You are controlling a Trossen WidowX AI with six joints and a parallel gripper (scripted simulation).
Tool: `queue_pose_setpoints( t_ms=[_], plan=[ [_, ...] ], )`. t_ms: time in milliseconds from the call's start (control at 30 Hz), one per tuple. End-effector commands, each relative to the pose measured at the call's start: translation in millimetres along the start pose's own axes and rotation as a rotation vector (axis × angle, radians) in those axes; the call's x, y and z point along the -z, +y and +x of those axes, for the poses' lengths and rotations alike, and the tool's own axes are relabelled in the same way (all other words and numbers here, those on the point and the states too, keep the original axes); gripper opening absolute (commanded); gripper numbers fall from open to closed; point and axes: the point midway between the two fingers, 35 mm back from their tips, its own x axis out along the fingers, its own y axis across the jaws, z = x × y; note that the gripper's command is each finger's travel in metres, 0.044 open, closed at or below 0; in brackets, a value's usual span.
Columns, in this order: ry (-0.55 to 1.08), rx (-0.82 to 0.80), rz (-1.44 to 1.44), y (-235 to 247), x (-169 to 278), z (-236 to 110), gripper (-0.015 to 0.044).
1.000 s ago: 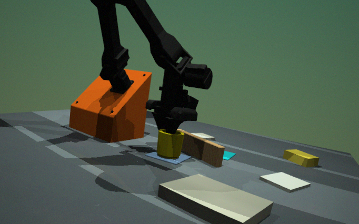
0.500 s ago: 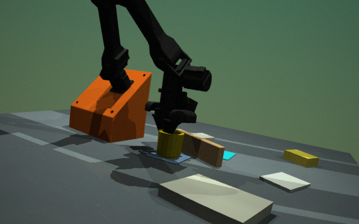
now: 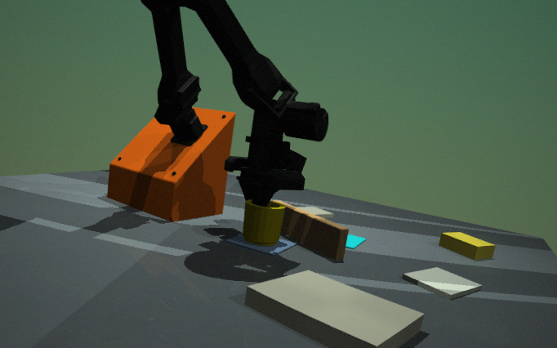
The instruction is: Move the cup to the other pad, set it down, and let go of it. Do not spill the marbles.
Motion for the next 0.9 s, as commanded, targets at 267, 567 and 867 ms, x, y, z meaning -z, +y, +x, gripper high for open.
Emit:
queue_pose_setpoints(
  t_ms=[267,567,867],
  plan=[
    [-0.008,0.001,0.003,-3,-5,-32,0.0],
    [-0.005,0.0,0.0,-2,-6,-60,0.0],
    [0.001,0.0,-0.002,3,-4,-80,0.0]
  ],
)
